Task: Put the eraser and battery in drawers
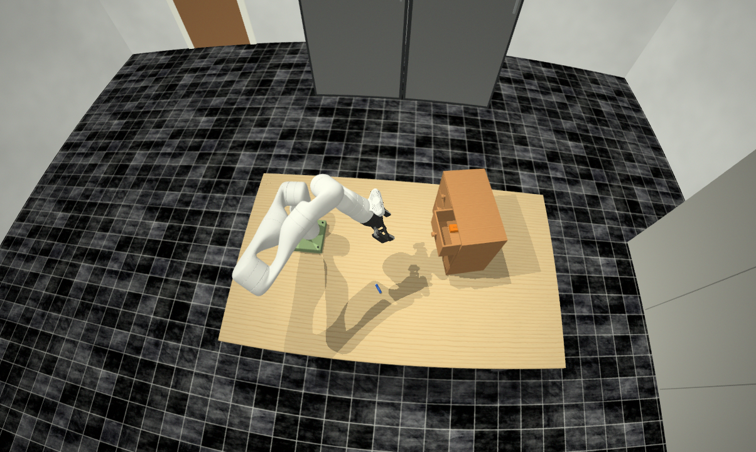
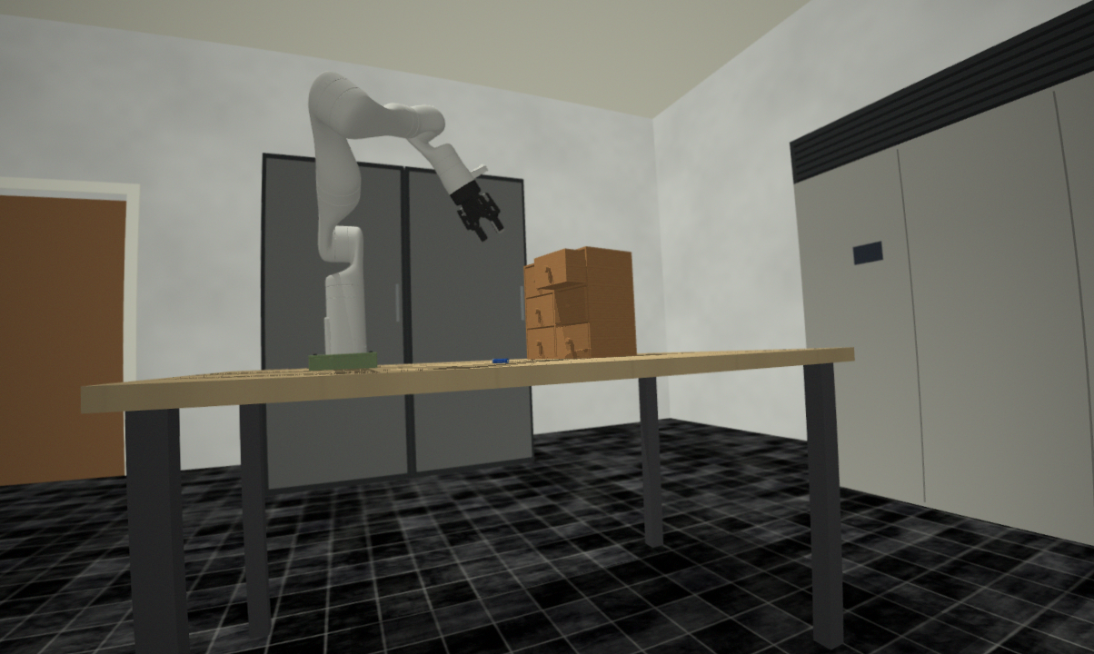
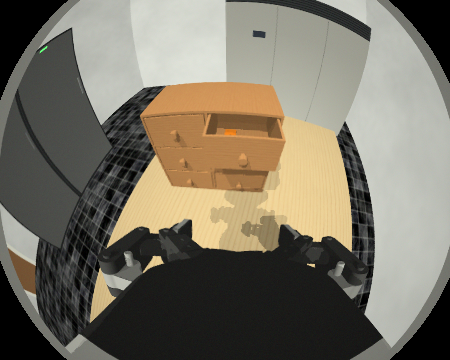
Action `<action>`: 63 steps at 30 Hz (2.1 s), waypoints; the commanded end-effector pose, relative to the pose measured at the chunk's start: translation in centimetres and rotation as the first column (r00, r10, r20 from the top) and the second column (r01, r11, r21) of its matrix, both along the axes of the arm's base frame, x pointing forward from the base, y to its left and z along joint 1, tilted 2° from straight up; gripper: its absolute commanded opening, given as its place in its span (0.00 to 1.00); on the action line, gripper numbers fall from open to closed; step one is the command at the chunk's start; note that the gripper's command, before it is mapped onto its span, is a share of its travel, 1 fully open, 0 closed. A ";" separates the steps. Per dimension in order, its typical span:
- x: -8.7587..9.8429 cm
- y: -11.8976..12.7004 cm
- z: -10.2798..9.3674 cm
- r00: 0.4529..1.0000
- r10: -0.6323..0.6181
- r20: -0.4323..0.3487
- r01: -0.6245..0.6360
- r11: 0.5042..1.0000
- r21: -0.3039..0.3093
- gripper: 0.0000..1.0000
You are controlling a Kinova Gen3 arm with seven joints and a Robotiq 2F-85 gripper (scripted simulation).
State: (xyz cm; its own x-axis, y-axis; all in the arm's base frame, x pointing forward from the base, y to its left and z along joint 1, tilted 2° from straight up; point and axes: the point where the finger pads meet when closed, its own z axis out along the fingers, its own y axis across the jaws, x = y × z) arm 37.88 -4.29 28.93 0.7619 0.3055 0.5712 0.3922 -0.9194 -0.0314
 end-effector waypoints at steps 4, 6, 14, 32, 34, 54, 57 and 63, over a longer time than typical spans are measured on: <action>0.0 -0.3 -1.1 0.998 -0.011 0.055 0.010 0.999 0.033 1.00; 0.0 0.0 -1.4 0.998 -0.008 0.069 0.005 0.999 0.046 1.00; 0.4 0.2 -1.9 0.992 -0.011 0.124 0.002 0.997 0.074 1.00; 1.6 0.3 -3.1 0.957 -0.041 0.288 0.002 0.991 0.133 1.00; 1.7 0.6 -3.4 0.952 -0.039 0.305 -0.005 0.990 0.143 1.00; 3.0 0.9 -5.0 0.891 -0.064 0.449 -0.031 0.979 0.201 1.00; 3.2 0.9 -5.2 0.883 -0.068 0.464 -0.033 0.978 0.207 1.00; 3.3 0.9 -5.3 0.875 -0.073 0.479 -0.034 0.977 0.212 1.00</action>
